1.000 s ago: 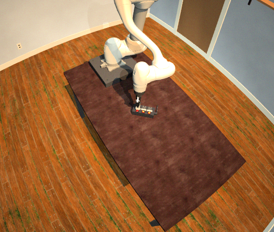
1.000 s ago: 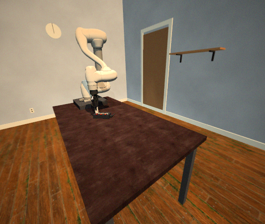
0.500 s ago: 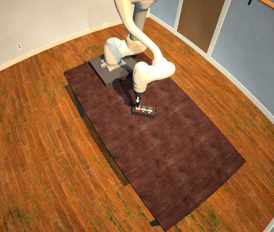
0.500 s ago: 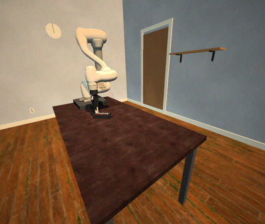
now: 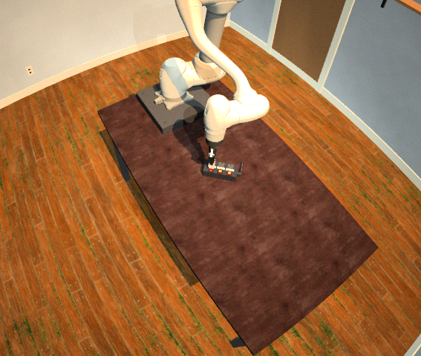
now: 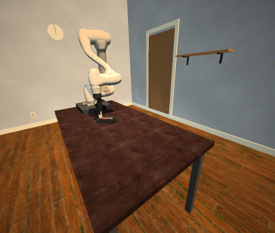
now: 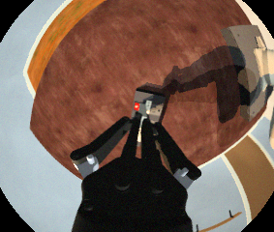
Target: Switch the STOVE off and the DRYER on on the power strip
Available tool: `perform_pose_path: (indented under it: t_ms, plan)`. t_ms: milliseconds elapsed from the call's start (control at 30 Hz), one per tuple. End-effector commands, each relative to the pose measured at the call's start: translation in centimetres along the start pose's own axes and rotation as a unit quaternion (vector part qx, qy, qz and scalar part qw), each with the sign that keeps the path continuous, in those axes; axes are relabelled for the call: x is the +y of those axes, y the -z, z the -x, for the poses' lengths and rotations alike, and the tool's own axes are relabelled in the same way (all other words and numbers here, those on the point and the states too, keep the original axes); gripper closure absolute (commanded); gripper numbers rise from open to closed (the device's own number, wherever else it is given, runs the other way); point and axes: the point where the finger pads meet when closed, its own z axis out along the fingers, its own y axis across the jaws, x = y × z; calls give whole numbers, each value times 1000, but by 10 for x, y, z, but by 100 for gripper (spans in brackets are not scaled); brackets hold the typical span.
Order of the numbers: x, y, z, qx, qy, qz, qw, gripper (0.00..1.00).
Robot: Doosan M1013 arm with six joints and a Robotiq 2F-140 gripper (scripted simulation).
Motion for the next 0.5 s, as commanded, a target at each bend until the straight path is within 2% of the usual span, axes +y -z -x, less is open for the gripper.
perform_pose_path:
  t_ms: [0, 467]
  plan:
    - [0, 0, 0, 0, 0, 0, 1000, 100]
    - [0, -1, 0, 0, 0, 0, 1000, 100]
